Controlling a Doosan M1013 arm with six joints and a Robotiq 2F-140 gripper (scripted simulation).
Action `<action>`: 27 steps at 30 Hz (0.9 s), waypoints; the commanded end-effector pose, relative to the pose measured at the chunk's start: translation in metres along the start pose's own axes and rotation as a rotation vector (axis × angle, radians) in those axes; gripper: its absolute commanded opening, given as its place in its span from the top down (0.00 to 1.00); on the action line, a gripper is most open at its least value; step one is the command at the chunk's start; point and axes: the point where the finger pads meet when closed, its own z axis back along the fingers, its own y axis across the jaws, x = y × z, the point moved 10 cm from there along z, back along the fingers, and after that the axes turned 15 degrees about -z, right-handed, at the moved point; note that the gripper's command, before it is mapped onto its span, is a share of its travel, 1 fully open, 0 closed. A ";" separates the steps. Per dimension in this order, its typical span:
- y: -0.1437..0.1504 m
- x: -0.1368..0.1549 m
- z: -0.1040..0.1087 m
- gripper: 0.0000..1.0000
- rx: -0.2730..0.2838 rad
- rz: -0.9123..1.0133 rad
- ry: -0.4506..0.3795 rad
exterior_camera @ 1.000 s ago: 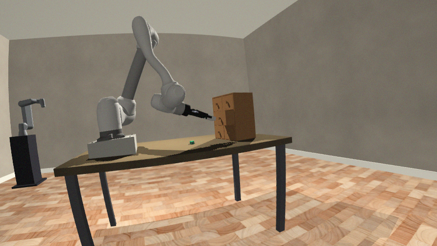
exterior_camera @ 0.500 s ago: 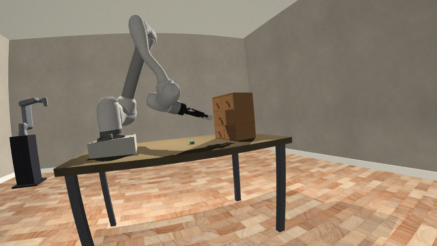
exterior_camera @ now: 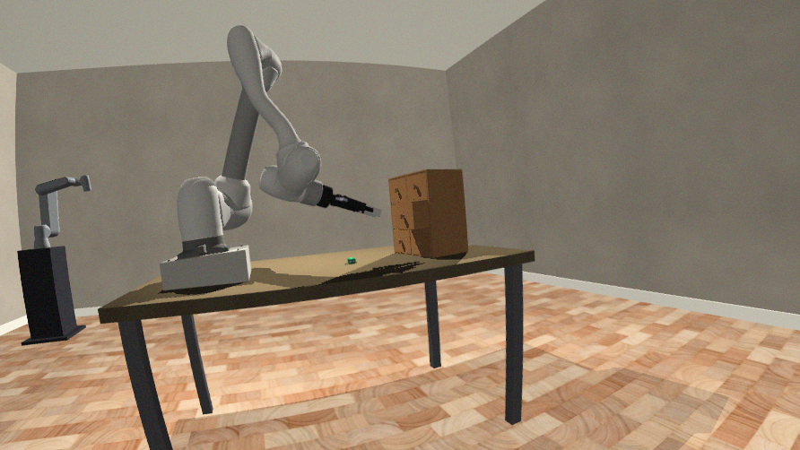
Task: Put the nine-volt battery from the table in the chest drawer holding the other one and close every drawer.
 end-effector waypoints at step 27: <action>-0.014 -0.051 0.032 0.80 0.092 -0.001 -0.353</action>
